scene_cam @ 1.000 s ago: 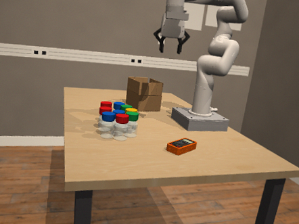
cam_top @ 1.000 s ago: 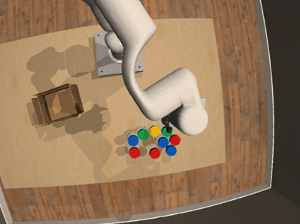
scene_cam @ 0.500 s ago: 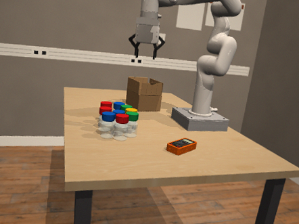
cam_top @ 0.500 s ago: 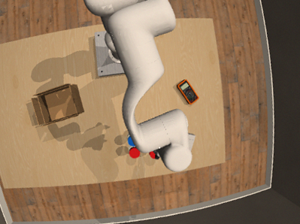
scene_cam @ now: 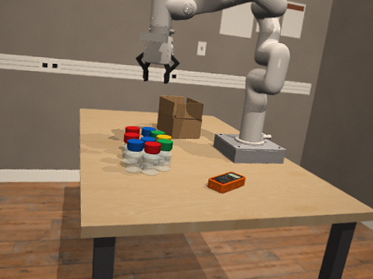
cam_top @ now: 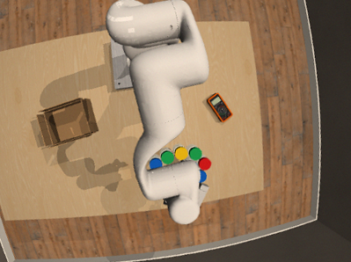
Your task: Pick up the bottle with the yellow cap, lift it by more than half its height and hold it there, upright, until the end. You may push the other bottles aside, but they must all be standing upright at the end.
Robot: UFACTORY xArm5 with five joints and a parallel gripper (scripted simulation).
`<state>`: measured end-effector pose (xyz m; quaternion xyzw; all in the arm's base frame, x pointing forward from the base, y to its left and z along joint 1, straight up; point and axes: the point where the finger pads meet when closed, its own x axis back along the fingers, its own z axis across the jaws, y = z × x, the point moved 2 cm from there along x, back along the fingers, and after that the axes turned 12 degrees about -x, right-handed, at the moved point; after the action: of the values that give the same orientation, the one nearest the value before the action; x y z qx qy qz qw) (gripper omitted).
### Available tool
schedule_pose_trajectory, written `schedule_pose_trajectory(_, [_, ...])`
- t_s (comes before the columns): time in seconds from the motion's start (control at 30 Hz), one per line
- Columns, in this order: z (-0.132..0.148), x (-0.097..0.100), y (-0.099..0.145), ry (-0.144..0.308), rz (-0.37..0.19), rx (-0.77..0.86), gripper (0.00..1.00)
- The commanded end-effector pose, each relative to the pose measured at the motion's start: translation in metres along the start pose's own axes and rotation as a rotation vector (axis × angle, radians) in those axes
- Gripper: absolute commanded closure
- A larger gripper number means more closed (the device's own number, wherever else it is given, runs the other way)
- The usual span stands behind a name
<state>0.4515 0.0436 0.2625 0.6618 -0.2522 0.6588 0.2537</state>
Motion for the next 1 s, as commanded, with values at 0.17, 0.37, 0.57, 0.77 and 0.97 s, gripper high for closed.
schedule_pose_trajectory(0.17, [0.0204, -0.0083, -0.0021, 0.005, 0.007, -0.028, 0.21])
schedule_pose_trajectory(0.37, [0.013, -0.0045, -0.0014, 0.005, 0.005, -0.018, 0.21])
schedule_pose_trajectory(0.57, [0.013, -0.0045, -0.0014, 0.005, 0.005, -0.018, 0.21])
schedule_pose_trajectory(0.77, [0.013, -0.0045, -0.0014, 0.005, 0.005, -0.018, 0.21])
schedule_pose_trajectory(0.97, [0.013, -0.0045, -0.0014, 0.005, 0.005, -0.018, 0.21])
